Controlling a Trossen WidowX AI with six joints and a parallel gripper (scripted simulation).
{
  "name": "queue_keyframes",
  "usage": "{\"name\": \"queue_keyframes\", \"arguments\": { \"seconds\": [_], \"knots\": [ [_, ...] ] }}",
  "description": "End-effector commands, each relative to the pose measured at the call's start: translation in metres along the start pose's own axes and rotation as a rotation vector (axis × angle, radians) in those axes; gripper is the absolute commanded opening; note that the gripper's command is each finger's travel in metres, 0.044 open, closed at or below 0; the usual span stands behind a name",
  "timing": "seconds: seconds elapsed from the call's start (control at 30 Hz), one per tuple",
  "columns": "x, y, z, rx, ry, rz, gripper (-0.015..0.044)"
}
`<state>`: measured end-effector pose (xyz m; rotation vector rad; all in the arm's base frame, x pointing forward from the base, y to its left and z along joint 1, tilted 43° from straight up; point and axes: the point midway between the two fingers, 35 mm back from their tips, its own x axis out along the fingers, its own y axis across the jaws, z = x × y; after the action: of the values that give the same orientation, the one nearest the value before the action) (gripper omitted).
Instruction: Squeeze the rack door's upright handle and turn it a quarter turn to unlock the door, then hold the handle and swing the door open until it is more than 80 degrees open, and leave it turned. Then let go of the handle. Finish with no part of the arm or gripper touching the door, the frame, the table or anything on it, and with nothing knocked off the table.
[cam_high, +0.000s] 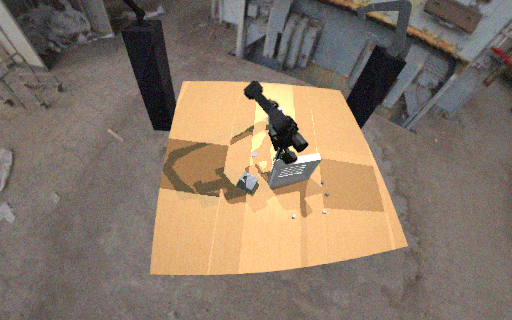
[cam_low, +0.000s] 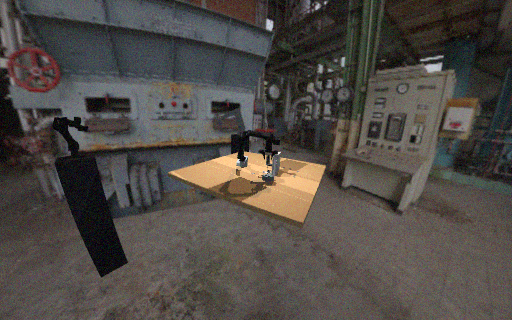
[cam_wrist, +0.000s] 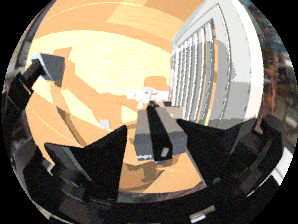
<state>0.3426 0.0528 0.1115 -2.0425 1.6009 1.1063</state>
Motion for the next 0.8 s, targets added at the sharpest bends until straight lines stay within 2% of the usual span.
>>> {"name": "queue_keyframes", "arguments": {
  "seconds": [0.0, 0.1, 0.77],
  "knots": [
    [-0.0001, -0.0018, 0.0025, -0.035, -0.006, -0.005, 0.0293],
    [-0.0001, -0.0018, 0.0025, -0.035, -0.006, -0.005, 0.0293],
    [-0.0001, -0.0018, 0.0025, -0.035, -0.006, -0.005, 0.0160]
  ]
}}
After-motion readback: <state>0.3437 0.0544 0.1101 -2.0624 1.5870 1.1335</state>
